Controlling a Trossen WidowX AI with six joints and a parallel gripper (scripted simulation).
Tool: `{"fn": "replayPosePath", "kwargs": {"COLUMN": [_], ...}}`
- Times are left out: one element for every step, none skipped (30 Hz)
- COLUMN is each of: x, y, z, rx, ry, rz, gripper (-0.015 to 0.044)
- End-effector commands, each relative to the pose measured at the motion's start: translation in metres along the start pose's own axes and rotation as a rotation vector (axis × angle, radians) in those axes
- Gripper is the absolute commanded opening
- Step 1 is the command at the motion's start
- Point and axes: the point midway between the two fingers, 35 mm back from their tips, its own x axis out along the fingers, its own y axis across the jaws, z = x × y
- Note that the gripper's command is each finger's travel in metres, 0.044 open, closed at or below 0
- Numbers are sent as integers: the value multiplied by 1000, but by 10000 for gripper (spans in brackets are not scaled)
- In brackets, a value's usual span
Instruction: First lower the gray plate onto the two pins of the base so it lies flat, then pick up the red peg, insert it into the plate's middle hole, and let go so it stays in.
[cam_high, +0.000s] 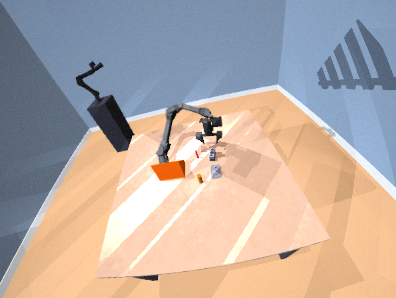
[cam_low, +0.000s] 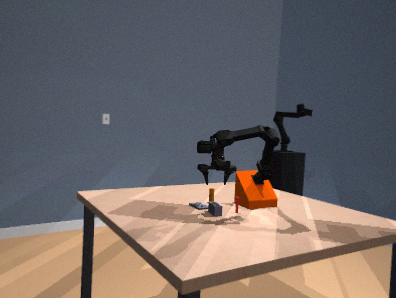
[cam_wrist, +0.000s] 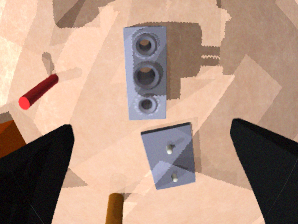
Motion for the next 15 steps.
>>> {"fn": "replayPosePath", "kwargs": {"x": [23,40,53,61,63,63,63,63,63,64,68,73,77,78,78], "y": [-2,-2,-1,0,0,0,0,0,1,1,1,1,1,1,1], "z": [1,1,2,2,2,2,2,2,2,2,3,3,3,3,3], "rx": [-5,-5,-5,-5,-5,-5,-5,-5,-5,-5,-5,-5,-5,-5,-5], "ry": [-13,-14,-15,-16,-17,-17,-17,-17,-17,-17,-17,-17,-17,-17,-17], "rz": [4,4,4,4,4,4,4,4,4,4,4,4,4,4,4], "gripper": [440,440,440,440,440,440,440,440,440,440,440,440,440,440,440]}}
